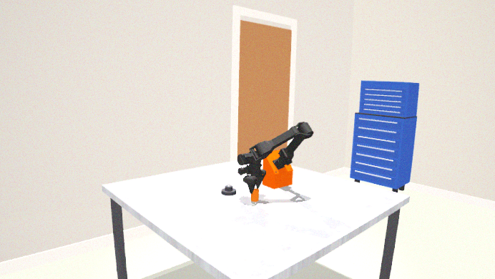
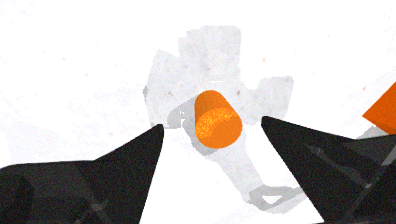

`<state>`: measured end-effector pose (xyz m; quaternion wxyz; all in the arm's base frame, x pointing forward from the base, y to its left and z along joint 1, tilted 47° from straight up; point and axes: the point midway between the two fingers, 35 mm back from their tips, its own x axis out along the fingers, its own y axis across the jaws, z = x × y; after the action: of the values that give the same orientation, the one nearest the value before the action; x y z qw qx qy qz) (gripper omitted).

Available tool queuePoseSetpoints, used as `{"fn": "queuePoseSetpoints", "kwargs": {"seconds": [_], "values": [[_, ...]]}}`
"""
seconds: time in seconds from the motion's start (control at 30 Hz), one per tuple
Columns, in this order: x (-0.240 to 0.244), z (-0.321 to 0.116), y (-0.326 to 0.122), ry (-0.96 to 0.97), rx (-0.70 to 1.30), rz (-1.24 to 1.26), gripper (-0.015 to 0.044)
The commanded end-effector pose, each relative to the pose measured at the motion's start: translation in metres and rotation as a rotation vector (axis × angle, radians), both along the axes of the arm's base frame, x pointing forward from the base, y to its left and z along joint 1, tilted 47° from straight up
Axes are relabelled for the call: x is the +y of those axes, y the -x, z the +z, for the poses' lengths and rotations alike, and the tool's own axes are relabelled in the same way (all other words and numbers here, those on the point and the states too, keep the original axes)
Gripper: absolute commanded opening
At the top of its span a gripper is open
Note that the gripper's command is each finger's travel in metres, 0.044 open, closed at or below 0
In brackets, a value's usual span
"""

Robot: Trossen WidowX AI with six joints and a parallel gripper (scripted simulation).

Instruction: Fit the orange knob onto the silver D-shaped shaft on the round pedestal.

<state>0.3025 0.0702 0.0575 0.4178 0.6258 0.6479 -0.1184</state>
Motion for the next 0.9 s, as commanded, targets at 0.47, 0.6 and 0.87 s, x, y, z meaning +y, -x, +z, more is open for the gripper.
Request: {"fn": "queuePoseSetpoints", "kwargs": {"seconds": [0.47, 0.6, 0.87], "values": [[0.022, -0.022, -0.001, -0.004, 0.011, -0.004, 0.0440], [0.027, -0.027, -0.001, -0.005, 0.011, -0.005, 0.0440], [0.032, -0.031, -0.001, -0.007, 0.011, -0.005, 0.0387]]}}
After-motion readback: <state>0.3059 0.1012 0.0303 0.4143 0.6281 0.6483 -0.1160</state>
